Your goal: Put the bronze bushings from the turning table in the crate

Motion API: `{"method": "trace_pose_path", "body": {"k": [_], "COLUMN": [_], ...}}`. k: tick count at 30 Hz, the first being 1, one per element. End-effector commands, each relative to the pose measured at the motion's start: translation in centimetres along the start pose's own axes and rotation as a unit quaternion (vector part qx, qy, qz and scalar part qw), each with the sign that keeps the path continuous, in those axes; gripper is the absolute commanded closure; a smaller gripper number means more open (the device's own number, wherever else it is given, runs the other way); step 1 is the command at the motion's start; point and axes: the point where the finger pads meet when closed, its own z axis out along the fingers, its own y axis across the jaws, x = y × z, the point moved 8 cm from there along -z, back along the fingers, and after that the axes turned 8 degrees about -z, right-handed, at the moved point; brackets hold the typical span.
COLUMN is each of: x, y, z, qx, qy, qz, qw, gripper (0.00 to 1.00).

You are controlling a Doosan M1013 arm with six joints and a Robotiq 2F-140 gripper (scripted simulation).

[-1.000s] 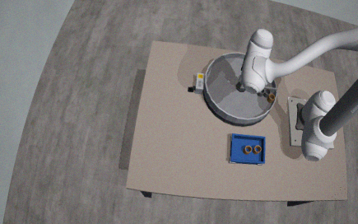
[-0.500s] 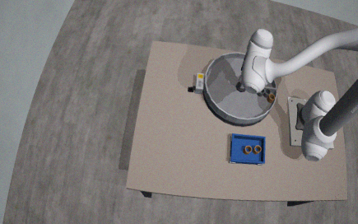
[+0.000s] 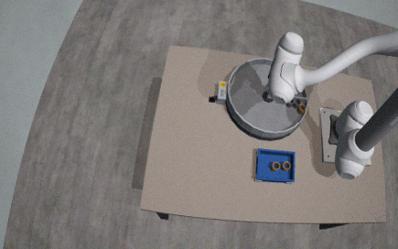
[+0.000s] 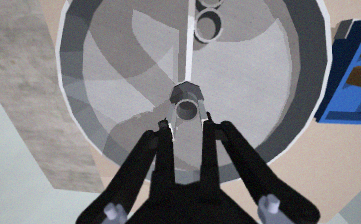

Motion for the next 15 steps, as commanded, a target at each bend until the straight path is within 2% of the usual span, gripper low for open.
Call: {"method": "trace_pose_path", "body": {"k": [1, 15], "x": [0.34, 0.38], "y": [0.18, 0.17], "z": [0.75, 0.90], "qx": [-0.004, -0.004], "qy": [0.003, 0.003], "qz": [-0.001, -0.001], "qw": [1.000, 1.000], "gripper": [1.00, 1.00]}}
